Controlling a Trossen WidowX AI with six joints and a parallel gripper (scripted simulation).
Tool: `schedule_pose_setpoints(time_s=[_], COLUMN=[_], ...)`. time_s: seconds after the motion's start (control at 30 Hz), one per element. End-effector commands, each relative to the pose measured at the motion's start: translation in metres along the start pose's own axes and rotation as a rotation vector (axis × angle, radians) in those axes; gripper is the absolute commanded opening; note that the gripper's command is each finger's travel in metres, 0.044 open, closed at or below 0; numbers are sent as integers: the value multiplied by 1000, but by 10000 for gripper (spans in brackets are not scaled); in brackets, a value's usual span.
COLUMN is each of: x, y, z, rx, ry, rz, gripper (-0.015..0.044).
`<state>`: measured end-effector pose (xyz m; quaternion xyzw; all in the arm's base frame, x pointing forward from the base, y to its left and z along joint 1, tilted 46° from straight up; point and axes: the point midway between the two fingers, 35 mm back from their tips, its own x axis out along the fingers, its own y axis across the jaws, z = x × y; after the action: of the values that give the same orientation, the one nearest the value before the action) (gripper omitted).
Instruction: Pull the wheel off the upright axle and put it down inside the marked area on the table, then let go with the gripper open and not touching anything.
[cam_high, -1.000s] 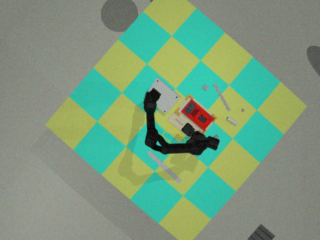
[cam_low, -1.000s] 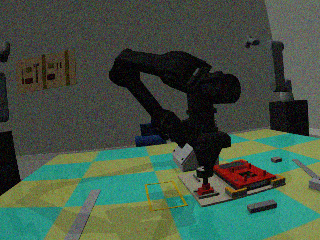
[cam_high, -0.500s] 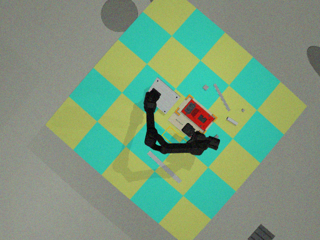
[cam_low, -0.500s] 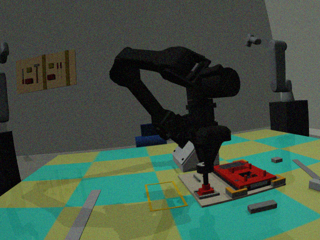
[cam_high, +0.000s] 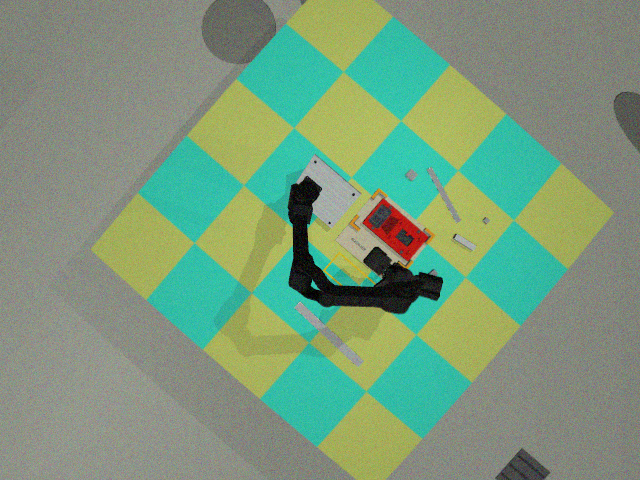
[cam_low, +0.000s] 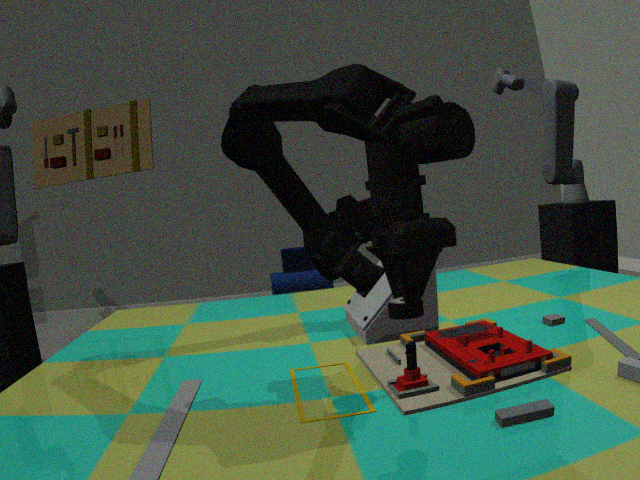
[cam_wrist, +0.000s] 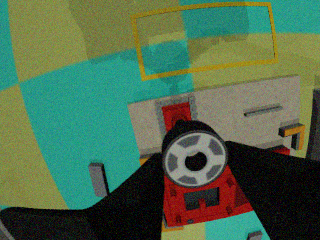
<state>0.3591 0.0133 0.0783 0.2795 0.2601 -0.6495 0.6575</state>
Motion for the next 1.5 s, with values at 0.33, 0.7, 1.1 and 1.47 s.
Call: schedule_pose_setpoints(time_s=[0.33, 0.7, 1.1, 1.47], x=[-3, -5, 20, 76], y=[-28, -56, -56, -55], z=[55, 92, 93, 93], rx=[0, 1, 2, 3], ry=[-1, -3, -3, -2], rz=[-8, -9, -9, -8], gripper=[0, 0, 0, 0])
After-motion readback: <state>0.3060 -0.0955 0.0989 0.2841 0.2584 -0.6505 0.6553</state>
